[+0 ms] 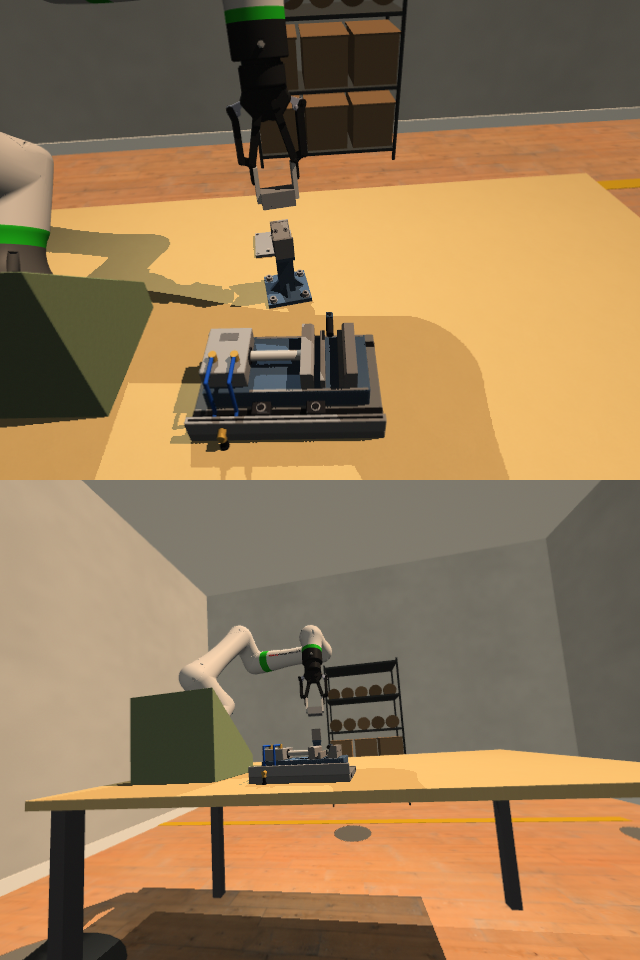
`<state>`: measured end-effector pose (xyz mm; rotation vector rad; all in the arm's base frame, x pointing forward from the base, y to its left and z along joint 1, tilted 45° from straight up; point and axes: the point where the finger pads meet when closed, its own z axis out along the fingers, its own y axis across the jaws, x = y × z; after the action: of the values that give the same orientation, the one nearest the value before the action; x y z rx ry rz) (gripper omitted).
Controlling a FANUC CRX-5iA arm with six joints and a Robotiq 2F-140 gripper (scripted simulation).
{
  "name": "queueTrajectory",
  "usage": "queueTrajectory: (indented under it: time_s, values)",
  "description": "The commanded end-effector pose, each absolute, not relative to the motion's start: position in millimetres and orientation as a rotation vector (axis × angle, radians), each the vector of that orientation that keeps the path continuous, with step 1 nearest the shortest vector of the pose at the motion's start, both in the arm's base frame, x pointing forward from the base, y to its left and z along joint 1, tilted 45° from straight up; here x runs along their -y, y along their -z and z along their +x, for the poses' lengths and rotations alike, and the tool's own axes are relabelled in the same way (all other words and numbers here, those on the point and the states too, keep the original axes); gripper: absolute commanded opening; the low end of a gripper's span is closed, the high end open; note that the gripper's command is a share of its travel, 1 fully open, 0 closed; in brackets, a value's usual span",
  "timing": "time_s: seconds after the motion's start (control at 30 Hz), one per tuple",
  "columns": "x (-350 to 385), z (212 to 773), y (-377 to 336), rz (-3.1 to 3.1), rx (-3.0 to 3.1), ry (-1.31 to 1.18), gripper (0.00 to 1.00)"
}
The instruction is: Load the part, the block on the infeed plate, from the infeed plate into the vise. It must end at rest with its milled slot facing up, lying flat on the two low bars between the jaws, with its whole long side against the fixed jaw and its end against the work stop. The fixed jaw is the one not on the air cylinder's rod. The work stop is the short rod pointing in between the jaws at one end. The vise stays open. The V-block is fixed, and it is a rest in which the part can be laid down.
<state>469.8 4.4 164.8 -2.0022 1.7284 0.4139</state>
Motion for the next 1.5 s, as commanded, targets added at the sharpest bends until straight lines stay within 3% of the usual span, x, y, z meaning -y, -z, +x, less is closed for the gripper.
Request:
queueTrajectory:
  time_s: [0.0, 1.47]
  values:
    - [-5.1, 469.6, -165.2, -2.025, -1.756, -0.373, 0.00]
    - [-14.6, 468.1, -168.2, -2.212, -1.977, 0.035, 0.00]
